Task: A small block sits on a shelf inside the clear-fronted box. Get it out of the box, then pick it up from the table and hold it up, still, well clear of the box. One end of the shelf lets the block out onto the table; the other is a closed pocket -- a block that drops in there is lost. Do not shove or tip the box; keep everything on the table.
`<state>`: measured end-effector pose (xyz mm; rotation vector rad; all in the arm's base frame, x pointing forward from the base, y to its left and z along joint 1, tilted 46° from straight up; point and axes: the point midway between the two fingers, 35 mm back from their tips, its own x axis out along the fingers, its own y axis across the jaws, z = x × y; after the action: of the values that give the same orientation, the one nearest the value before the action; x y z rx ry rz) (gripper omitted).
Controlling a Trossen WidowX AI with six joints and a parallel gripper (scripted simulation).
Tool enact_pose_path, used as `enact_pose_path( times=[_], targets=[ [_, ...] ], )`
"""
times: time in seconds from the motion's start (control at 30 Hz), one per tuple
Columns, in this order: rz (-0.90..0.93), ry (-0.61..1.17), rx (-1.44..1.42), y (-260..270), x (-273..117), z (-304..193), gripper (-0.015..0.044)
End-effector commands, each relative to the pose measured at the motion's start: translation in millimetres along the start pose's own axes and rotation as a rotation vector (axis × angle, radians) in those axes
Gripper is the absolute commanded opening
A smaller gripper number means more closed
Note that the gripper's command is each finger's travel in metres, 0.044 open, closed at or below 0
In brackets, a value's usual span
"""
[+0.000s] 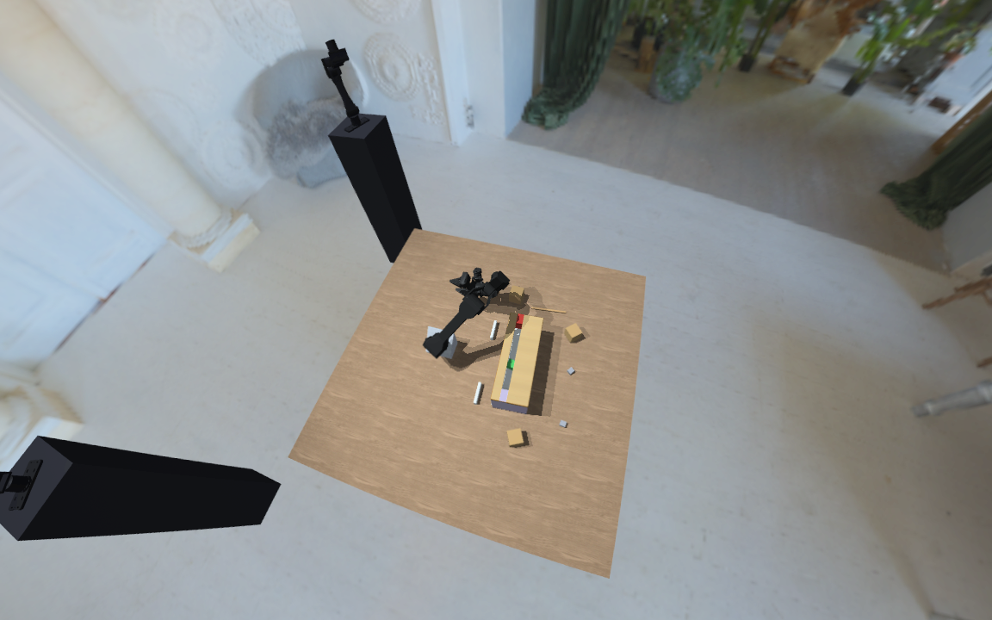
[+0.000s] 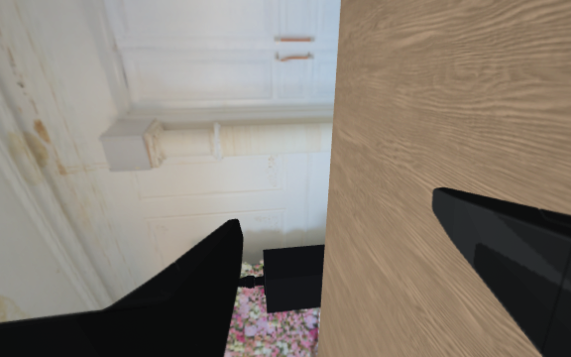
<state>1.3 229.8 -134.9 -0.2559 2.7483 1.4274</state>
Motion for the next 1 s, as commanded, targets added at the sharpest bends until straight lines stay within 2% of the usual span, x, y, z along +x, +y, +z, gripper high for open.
enact_pose_path(
  times=[0.0,0.2,0.37,0.6,0.97],
  targets=[
    [-0.004,0.002,0.008,0.2,-0.6,-0.5,0.04],
    [-0.191,0.042,0.36,6.4,-26.1,-21.3,0.04],
    [-0.419,-0.022,0.757,11.6,-58.6,-45.6,0.04],
    [-0.717,-0.343,1.34,19.9,-113.9,-85.0,0.04],
    [-0.852,-0.839,1.807,31.4,-165.7,-124.4,0.04]
  ],
)
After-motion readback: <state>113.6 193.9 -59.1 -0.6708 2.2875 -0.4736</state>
